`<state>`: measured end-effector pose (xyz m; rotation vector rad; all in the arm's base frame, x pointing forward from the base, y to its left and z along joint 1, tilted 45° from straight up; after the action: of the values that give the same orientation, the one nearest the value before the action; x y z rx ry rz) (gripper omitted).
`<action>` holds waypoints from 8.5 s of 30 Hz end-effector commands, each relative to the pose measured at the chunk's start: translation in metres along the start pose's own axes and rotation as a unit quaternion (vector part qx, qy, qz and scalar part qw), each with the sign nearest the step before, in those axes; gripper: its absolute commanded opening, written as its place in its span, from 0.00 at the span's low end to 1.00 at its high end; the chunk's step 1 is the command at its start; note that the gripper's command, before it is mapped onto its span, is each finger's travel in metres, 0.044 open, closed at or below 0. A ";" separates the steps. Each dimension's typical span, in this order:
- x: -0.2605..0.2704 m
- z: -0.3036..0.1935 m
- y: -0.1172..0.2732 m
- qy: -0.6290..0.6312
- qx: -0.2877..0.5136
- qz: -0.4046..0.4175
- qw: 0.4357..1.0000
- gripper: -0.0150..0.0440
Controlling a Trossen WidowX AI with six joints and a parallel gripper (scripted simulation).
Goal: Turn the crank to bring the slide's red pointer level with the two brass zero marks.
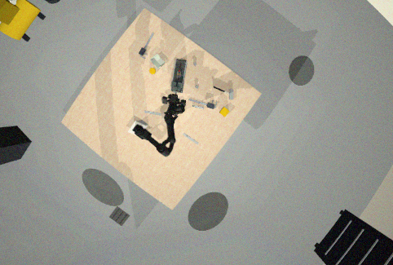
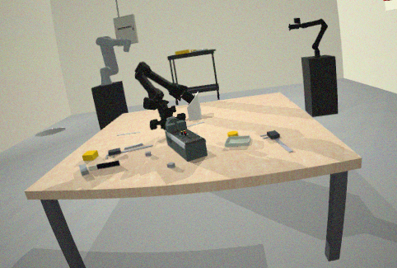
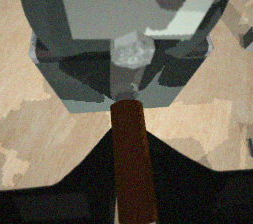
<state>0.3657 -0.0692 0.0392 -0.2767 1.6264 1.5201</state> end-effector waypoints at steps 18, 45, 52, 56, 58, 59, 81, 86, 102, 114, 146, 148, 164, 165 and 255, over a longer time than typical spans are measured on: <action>0.011 0.004 0.002 0.002 -0.003 0.011 1.000 0.25; 0.020 0.013 0.009 0.002 -0.003 0.012 1.000 0.25; 0.022 0.017 0.013 0.002 -0.003 0.012 1.000 0.25; 0.023 0.020 0.015 0.002 -0.003 0.012 1.000 0.25; 0.022 0.020 0.016 0.002 -0.003 0.012 1.000 0.25; 0.022 0.020 0.016 0.002 -0.003 0.012 1.000 0.25; 0.021 0.020 0.016 0.002 -0.003 0.012 1.000 0.25; 0.021 0.020 0.016 0.002 -0.003 0.012 1.000 0.25; 0.021 0.020 0.015 0.004 -0.002 0.011 1.000 0.34; 0.021 0.020 0.015 0.004 -0.002 0.011 1.000 0.88; -0.003 0.124 0.117 0.004 -0.005 0.016 1.000 1.00; -0.005 0.128 0.113 0.000 -0.005 0.012 1.000 1.00; -0.019 0.187 0.057 -0.089 0.012 -0.060 0.994 1.00; -0.020 0.190 0.053 -0.097 0.013 -0.066 0.993 1.00; 0.006 0.079 0.073 0.001 -0.004 0.014 1.000 1.00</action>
<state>0.3471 0.0320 0.1101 -0.2562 1.6245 1.5400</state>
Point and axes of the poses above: the point midway between the two fingers, 35 mm back from their tips, its own y axis back along the fingers, its own x axis across the jaws, z = x × y, the point moved 2 cm from there along y, back along the fingers, and after that the axes turned 13 degrees about y, right-handed, at the moved point
